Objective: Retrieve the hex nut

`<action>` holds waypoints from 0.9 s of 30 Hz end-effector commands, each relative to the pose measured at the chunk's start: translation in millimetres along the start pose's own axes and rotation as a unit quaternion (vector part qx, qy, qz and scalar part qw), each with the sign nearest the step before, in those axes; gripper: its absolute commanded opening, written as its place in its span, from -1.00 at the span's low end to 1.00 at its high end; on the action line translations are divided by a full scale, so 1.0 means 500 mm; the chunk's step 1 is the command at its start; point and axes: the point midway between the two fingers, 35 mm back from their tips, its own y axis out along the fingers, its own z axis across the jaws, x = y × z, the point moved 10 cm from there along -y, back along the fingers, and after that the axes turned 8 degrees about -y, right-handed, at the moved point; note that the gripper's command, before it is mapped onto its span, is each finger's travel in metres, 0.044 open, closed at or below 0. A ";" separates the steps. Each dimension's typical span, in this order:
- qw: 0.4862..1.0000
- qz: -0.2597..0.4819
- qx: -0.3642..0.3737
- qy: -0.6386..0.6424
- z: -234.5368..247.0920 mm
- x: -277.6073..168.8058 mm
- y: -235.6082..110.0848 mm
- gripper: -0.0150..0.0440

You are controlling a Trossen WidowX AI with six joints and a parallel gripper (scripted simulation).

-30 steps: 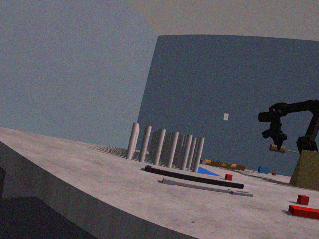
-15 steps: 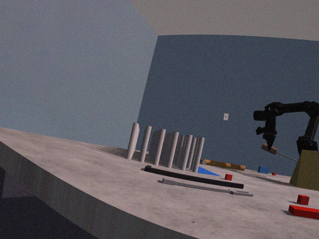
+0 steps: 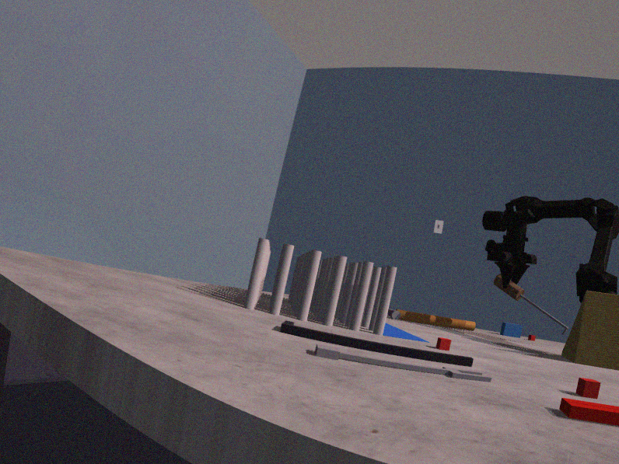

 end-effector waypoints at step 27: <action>0.908 0.036 0.132 0.396 0.136 0.055 -0.037 -0.49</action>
